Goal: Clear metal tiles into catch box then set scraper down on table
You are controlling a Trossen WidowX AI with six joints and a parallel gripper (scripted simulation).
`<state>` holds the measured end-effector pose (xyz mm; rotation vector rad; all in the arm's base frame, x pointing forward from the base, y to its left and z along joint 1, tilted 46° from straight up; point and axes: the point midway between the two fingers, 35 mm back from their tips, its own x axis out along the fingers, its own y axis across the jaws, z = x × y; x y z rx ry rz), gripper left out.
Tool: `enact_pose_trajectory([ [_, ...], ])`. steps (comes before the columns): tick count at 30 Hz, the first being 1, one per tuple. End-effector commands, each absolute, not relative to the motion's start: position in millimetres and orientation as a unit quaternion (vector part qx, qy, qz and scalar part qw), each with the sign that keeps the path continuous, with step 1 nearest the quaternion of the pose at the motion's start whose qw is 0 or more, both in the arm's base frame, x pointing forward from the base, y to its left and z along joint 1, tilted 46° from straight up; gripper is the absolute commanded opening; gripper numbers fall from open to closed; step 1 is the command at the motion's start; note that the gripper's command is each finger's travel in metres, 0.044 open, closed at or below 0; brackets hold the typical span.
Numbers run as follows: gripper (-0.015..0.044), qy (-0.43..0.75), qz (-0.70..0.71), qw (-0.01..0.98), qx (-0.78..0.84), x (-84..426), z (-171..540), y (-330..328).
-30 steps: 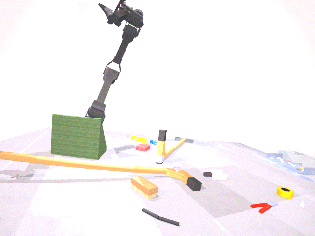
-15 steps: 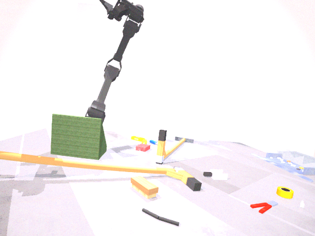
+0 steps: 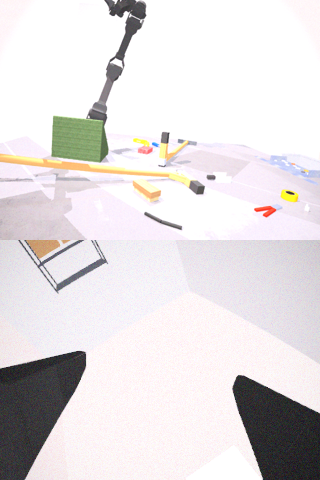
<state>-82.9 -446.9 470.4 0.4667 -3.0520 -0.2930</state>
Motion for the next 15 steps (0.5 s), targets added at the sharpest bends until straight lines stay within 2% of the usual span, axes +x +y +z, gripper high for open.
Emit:
enact_pose_trajectory([
  [1, 0.044, -0.984, -0.093, 0.02, 0.153, -84.6, 473.0, -452.8],
  [7, 0.044, -0.982, -0.102, 0.022, 0.16, -84.5, 474.6, -456.0],
  [15, 0.044, -0.948, -0.203, 0.053, 0.238, -69.0, 472.0, -469.5],
])
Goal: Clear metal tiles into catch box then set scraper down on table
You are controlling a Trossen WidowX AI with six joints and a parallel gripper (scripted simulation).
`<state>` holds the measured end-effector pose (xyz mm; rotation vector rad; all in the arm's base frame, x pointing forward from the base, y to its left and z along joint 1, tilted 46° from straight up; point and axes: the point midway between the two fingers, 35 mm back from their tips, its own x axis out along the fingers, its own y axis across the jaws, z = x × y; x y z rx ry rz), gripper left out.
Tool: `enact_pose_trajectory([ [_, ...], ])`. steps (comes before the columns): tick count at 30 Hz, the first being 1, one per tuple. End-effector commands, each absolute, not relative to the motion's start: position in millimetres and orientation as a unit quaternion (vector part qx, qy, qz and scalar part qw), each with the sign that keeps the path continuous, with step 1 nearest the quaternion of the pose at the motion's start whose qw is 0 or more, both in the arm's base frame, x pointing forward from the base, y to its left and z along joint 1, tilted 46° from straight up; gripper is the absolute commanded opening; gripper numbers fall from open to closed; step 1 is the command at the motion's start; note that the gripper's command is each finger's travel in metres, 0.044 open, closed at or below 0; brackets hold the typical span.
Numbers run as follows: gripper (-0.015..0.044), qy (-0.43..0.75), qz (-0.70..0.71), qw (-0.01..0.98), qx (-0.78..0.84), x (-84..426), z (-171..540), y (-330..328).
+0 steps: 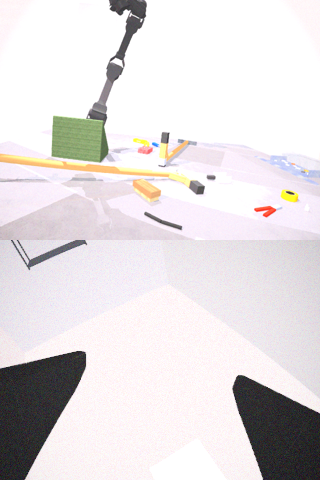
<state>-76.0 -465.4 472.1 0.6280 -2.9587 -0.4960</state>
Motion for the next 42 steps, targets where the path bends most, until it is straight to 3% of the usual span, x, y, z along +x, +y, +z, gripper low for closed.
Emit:
enact_pose_trajectory([
  [1, 0.044, -0.943, -0.216, 0.057, 0.248, -66.8, 471.5, -471.1],
  [23, 0.044, -0.758, -0.449, 0.191, 0.433, -6.4, 450.3, -491.7],
  [42, 0.044, -0.529, -0.558, 0.345, 0.539, 57.6, 421.2, -482.9],
])
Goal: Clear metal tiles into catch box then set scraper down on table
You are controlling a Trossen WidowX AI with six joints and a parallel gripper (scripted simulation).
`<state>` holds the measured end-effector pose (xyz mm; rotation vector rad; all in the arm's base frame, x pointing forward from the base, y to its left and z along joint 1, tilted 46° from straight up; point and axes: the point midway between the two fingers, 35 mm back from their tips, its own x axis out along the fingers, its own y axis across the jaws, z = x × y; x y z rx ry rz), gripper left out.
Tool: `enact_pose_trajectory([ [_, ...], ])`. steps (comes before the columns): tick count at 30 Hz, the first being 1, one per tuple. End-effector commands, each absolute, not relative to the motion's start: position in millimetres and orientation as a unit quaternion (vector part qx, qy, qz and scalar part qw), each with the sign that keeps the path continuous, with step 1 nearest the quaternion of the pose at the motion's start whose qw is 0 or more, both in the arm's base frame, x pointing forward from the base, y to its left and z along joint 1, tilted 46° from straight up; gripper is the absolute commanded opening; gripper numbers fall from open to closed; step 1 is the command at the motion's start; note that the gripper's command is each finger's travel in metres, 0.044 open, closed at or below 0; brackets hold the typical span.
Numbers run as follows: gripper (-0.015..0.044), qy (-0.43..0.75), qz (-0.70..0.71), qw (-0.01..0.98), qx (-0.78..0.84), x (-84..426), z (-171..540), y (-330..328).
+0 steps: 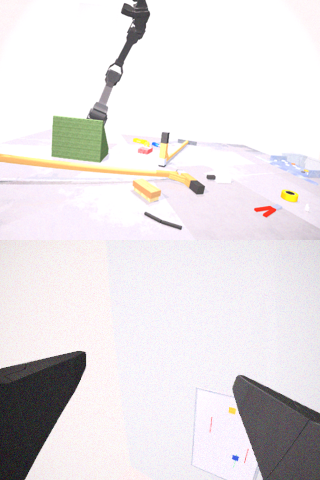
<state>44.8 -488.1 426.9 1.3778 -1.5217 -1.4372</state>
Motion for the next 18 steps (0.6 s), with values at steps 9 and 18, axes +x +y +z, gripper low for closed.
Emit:
enact_pose_trajectory([
  [9, 0.044, -0.41, -0.574, 0.423, 0.569, 88.9, 406.1, -468.8],
  [18, 0.044, -0.292, -0.565, 0.502, 0.586, 119.2, 391.3, -448.4],
])
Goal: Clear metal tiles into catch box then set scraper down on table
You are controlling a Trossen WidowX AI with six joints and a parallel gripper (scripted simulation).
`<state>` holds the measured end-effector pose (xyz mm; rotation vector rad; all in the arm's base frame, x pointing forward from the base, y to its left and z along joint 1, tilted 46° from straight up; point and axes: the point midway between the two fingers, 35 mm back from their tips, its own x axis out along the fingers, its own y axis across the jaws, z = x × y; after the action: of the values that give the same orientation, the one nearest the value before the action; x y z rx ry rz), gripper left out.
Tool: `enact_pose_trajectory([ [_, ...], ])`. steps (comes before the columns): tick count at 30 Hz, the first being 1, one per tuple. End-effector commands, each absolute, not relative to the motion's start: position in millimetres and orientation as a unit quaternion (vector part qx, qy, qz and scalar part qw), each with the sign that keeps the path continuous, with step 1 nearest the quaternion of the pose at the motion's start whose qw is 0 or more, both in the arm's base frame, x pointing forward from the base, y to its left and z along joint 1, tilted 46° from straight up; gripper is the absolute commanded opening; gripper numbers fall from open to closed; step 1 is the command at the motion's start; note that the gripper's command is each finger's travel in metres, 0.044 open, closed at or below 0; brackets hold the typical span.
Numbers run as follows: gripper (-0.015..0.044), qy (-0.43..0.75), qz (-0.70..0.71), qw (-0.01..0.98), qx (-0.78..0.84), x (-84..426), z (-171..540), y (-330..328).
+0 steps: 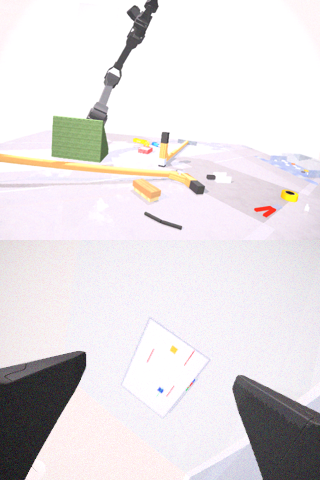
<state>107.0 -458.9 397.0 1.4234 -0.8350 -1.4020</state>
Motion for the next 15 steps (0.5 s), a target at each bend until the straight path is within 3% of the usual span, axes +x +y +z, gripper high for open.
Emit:
enact_pose_trajectory([
  [1, 0.044, -0.279, -0.563, 0.511, 0.587, 122.5, 389.7, -445.7],
  [15, 0.044, -0.11, -0.5, 0.628, 0.586, 165.0, 369.4, -401.6],
])
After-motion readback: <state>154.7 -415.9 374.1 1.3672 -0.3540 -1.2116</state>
